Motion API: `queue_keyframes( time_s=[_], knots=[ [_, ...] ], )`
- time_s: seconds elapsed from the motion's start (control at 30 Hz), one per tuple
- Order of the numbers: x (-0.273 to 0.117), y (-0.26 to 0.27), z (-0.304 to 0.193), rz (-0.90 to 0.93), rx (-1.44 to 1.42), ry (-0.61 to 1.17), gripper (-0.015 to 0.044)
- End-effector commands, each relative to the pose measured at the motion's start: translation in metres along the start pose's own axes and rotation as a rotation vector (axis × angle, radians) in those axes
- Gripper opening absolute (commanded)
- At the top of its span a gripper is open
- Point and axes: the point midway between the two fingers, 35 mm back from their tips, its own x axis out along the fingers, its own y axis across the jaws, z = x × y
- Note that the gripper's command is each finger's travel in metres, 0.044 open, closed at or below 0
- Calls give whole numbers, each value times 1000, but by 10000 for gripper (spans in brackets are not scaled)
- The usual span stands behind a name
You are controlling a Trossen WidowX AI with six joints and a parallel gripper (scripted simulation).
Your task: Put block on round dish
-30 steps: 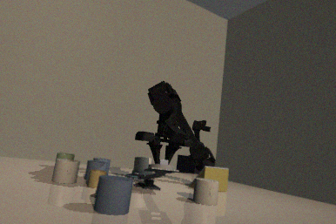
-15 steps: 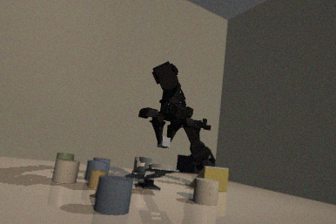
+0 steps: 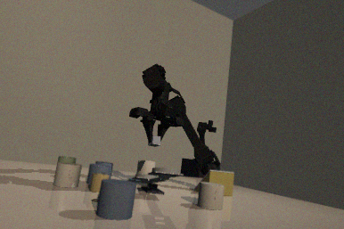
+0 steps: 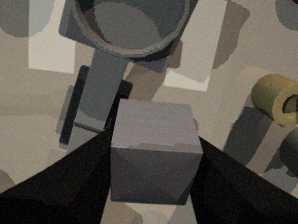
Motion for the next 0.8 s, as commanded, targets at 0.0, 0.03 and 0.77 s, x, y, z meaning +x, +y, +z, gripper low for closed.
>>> queue_keyframes(
  time_s=[0.0,0.03,0.77],
  knots=[
    [1,-4,-41,-12,8,-20,0],
    [2,-4,-51,-12,10,-22,0],
    [48,62,-244,-6,52,4,0]
  ],
)
